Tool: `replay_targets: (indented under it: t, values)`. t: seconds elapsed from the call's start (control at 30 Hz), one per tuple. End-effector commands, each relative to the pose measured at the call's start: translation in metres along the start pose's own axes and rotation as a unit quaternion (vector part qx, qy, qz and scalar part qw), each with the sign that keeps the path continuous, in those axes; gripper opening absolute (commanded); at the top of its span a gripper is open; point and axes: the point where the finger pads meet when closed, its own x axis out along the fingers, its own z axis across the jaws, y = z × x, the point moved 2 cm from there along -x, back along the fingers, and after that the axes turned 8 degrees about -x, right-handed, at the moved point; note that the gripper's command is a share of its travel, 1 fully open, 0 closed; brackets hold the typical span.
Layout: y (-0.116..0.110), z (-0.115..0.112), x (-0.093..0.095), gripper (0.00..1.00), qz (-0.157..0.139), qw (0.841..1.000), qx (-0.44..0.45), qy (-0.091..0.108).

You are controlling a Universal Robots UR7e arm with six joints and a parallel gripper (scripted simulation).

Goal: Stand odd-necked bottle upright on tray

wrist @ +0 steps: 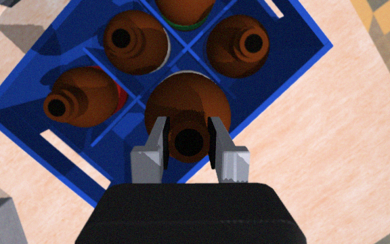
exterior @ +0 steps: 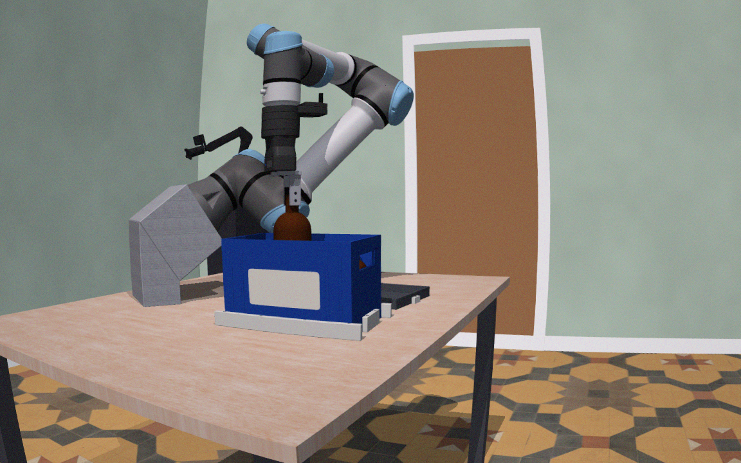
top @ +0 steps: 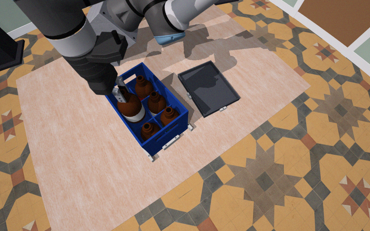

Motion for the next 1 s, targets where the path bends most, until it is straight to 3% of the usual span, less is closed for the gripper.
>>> replay_targets:
  t: [0.0,0.97]
  values:
    - [0.0,0.0,-0.006,0.0,0.0,1.0,0.0,0.0]
    - [0.0,0.0,-0.024,0.0,0.0,1.0,0.0,0.0]
